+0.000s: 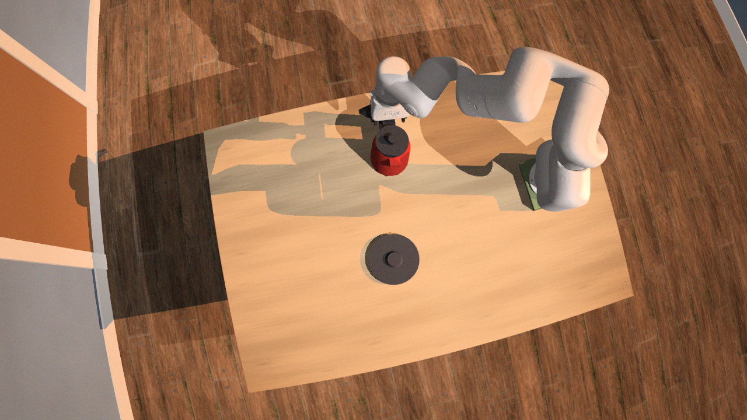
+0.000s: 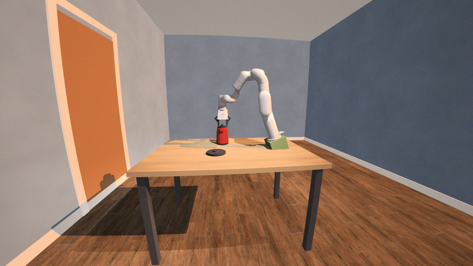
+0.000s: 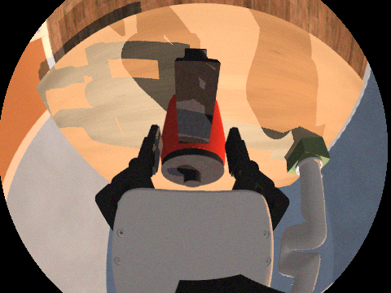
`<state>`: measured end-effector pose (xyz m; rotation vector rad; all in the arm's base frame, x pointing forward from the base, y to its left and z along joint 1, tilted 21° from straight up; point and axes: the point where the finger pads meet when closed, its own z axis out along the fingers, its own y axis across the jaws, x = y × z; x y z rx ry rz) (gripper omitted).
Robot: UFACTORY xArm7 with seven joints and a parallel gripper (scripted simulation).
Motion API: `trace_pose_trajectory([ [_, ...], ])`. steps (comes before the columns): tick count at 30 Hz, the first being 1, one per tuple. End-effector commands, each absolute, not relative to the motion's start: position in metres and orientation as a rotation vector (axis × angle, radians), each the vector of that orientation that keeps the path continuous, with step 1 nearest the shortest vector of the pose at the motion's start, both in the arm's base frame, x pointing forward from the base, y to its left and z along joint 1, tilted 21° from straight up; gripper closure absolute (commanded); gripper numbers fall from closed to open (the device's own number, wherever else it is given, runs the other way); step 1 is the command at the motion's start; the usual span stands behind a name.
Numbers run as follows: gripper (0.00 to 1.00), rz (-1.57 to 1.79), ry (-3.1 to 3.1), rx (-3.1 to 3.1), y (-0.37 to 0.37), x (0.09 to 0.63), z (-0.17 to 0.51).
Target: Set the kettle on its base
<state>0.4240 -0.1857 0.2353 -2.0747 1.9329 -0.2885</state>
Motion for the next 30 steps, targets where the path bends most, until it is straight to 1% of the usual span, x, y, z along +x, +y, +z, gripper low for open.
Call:
trace_pose_trajectory([
  [1,0.19,-0.294,1.932,-2.073,-0.187,0.425,0.237],
  [22,0.19,-0.294,1.932,-2.073,-0.186,0.426,0.234],
  [30,0.19,-0.294,1.932,-2.073,-0.185,0.432,0.218],
])
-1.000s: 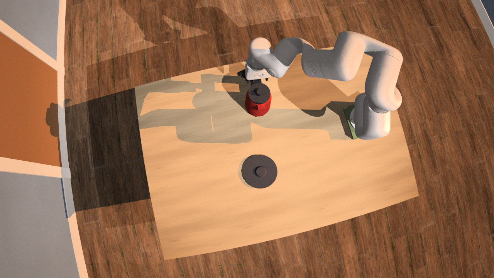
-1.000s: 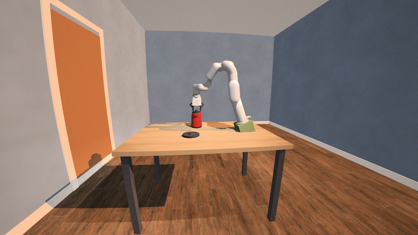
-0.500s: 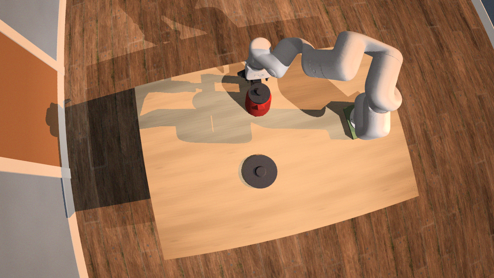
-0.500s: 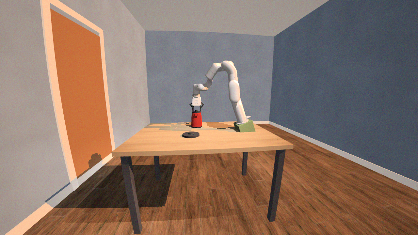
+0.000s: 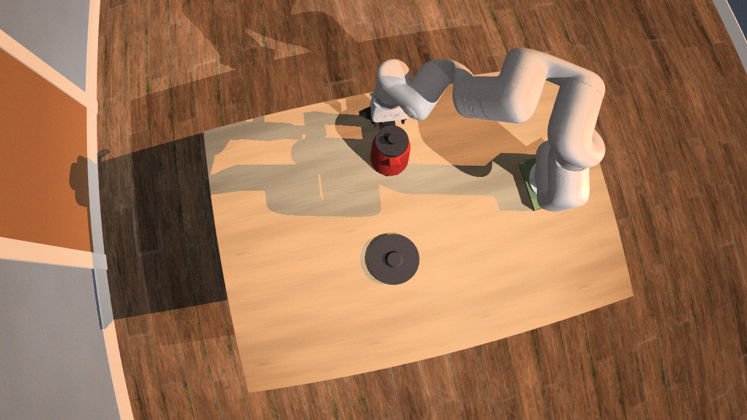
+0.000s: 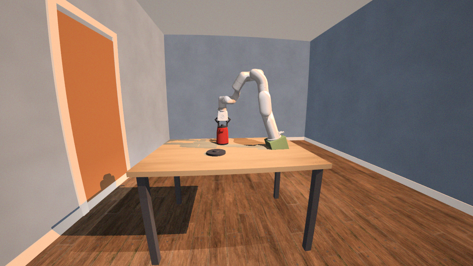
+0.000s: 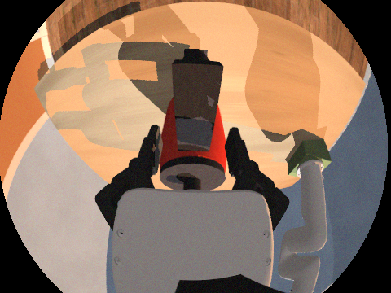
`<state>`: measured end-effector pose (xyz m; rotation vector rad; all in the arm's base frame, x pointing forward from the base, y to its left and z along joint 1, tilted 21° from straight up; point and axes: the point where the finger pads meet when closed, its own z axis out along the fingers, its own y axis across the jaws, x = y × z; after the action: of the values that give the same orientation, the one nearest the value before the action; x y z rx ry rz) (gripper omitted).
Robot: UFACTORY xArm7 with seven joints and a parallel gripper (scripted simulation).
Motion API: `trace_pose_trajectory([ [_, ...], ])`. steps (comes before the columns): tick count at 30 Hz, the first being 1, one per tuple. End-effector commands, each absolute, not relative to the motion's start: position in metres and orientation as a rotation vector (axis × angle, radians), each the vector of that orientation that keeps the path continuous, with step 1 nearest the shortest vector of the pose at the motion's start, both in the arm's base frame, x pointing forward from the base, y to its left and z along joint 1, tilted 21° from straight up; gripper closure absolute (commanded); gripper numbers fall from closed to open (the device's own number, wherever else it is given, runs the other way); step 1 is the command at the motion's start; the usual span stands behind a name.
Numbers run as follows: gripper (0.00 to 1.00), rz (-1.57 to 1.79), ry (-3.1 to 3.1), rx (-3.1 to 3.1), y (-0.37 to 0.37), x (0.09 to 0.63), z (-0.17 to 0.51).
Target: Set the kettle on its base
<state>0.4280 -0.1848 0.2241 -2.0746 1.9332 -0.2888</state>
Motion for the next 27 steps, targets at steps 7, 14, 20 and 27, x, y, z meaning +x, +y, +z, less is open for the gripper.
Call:
trace_pose_trajectory([
  [7,0.19,-0.294,1.932,-2.073,-0.1842,0.4356,0.2074],
  [14,0.19,-0.294,1.932,-2.073,-0.1841,0.4360,0.2064],
  [20,0.19,-0.294,1.932,-2.073,-0.1841,0.4360,0.2064],
  [27,0.19,-0.294,1.932,-2.073,-0.1841,0.4360,0.2064],
])
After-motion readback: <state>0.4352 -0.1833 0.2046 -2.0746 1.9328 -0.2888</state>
